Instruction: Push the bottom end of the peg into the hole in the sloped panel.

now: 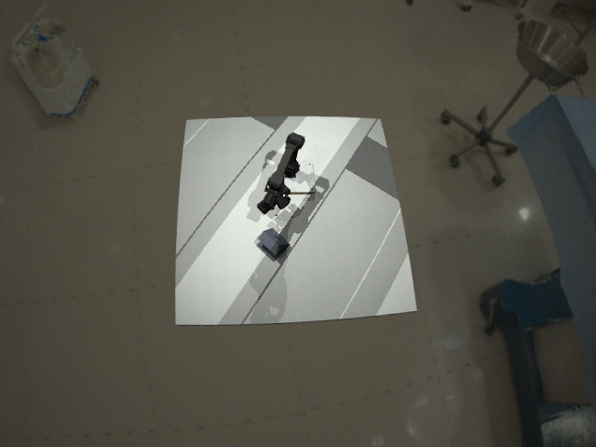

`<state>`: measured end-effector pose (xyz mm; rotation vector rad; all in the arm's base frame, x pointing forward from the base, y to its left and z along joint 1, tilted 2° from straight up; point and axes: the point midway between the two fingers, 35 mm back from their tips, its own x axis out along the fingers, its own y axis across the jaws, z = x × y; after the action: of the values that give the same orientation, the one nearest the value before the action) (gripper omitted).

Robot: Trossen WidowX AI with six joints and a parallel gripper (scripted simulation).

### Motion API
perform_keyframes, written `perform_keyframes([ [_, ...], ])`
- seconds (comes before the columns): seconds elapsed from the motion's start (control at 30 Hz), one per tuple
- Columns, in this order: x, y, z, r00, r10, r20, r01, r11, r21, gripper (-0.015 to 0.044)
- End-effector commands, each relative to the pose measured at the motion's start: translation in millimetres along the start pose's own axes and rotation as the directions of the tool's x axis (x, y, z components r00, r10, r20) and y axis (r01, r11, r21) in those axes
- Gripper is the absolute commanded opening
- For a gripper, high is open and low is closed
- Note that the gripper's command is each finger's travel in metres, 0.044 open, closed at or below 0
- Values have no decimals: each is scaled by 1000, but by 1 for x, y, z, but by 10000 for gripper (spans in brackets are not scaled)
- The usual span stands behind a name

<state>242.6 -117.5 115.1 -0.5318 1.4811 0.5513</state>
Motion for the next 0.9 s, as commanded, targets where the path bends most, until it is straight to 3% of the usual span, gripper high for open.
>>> perform_keyframes([
  [0.0,-14,0,0,1000,-6,7,6,1000,-4,0],
  [0.87,-11,-4,16,991,-125,-55,124,992,-37,0],
])
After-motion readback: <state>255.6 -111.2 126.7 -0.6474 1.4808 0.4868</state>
